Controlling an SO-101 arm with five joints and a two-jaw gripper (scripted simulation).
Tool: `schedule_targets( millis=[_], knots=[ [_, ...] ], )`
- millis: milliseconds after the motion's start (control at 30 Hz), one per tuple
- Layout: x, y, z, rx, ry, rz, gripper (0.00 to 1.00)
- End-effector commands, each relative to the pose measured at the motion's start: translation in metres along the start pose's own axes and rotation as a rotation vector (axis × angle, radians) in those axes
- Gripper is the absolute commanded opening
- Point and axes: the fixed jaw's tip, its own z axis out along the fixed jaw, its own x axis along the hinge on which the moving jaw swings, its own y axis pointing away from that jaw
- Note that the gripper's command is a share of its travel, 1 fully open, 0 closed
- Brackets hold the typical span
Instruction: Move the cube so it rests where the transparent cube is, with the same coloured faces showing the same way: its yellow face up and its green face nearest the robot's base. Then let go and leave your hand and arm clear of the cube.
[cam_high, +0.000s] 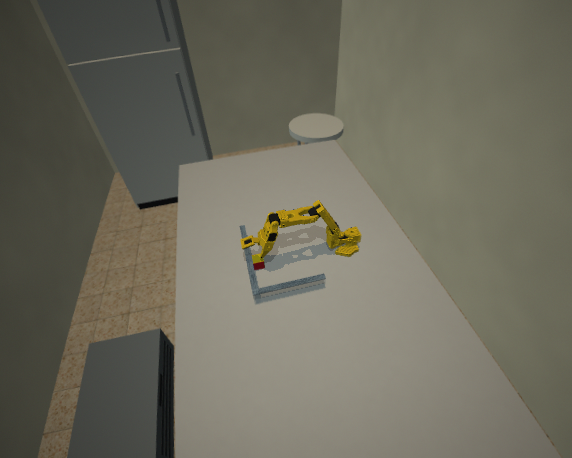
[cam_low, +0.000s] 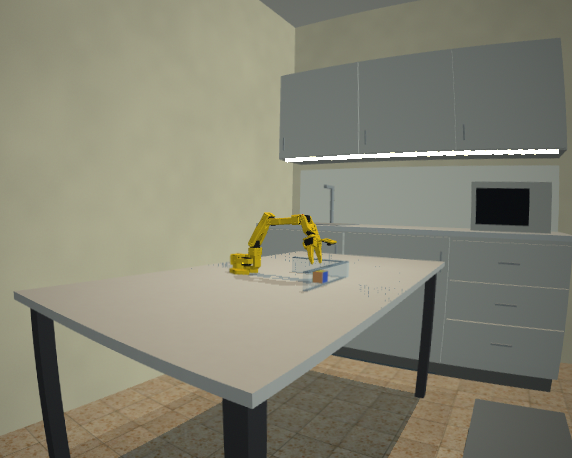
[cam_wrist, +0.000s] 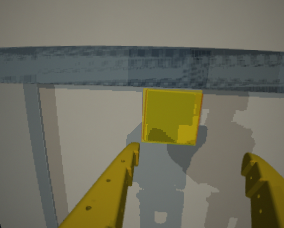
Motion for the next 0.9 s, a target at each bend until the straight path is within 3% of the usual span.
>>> schedule_targets(
  millis=[0, 300, 867],
  knots=[
    [-0.011, 0.0, -0.02, -0.005, -0.073, 0.002, 0.35],
    [-0.01, 0.0, -0.032, -0.005, -0.073, 0.002, 0.35],
    [-0.01, 0.0, -0.033, -0.005, -0.073, 0.002, 0.35]
  ],
)
